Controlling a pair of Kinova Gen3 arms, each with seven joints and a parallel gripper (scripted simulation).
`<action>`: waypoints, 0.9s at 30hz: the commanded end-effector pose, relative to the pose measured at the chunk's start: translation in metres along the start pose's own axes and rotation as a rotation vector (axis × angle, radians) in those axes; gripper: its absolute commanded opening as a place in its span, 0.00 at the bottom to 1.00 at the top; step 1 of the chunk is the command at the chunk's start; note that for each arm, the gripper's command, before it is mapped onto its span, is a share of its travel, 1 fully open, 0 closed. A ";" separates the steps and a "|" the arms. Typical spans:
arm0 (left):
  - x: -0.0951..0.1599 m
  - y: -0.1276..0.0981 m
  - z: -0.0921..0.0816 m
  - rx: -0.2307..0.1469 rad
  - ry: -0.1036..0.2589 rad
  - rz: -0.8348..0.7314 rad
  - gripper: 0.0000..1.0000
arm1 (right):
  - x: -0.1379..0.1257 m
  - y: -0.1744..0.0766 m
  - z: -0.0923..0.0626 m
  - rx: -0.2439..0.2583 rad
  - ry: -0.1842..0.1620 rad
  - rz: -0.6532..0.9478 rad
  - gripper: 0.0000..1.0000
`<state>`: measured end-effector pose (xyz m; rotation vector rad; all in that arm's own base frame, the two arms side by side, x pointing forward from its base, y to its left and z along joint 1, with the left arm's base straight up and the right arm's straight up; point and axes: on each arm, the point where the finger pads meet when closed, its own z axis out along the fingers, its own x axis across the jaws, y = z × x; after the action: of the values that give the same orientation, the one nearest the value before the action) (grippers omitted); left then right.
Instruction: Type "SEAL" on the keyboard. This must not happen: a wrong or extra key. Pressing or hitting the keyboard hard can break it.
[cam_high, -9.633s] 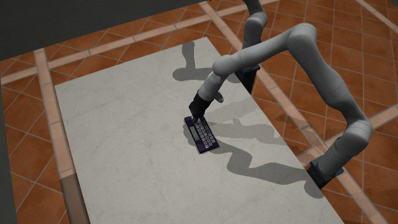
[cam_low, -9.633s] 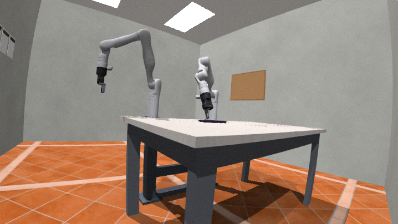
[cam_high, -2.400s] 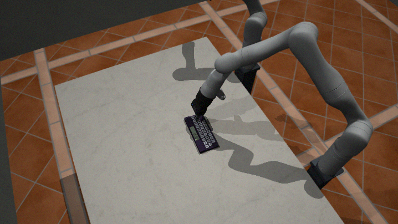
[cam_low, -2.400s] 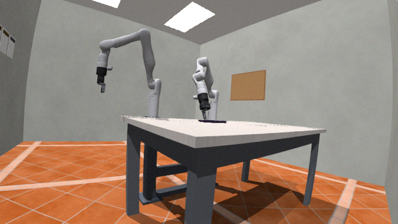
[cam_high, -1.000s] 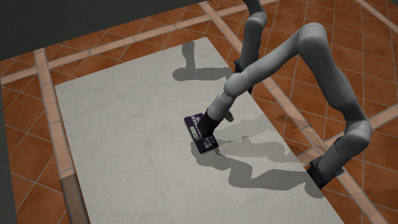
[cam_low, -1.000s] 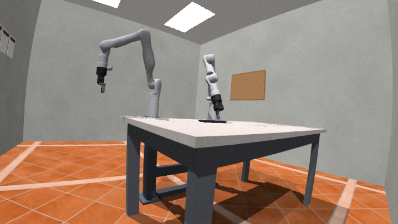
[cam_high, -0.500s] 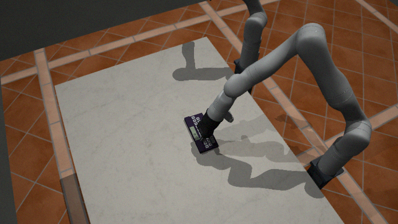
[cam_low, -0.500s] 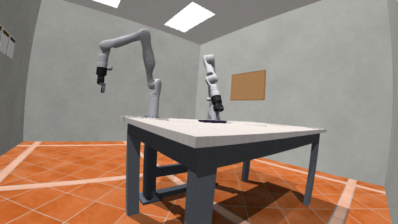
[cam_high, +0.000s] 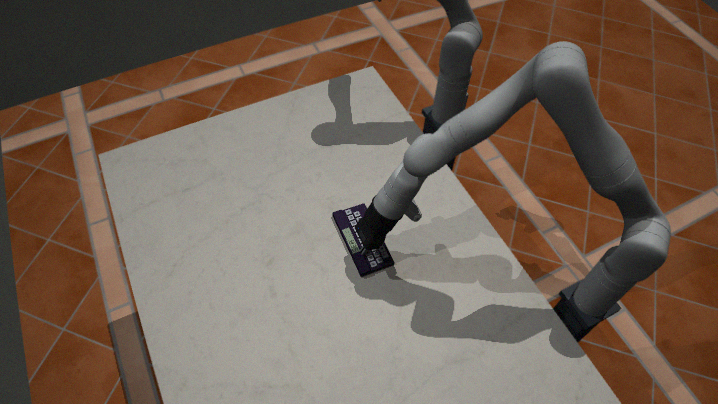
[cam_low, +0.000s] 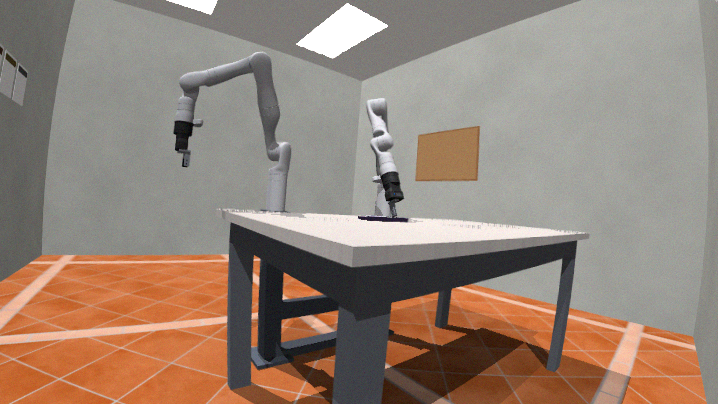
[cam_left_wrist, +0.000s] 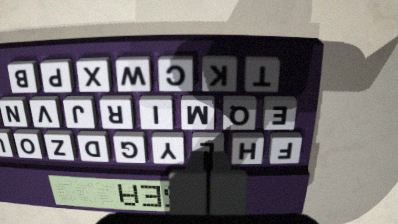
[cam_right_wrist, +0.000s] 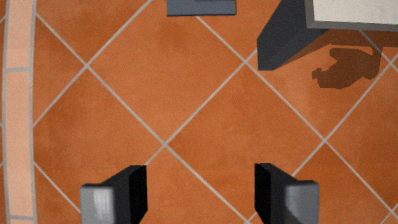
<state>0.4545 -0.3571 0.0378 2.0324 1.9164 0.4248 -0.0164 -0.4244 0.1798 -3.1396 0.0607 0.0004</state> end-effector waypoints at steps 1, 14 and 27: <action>0.000 0.001 0.000 -0.002 -0.001 -0.001 0.00 | 0.000 0.000 -0.001 -0.001 0.000 0.000 1.00; 0.000 0.000 0.001 -0.002 -0.001 -0.001 0.00 | 0.000 0.000 -0.001 -0.001 0.000 0.000 1.00; 0.000 0.002 -0.003 -0.002 -0.001 -0.001 0.00 | 0.000 0.000 -0.001 -0.001 0.000 0.000 1.00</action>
<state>0.4543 -0.3571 0.0394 2.0324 1.9165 0.4247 -0.0164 -0.4244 0.1798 -3.1396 0.0607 0.0004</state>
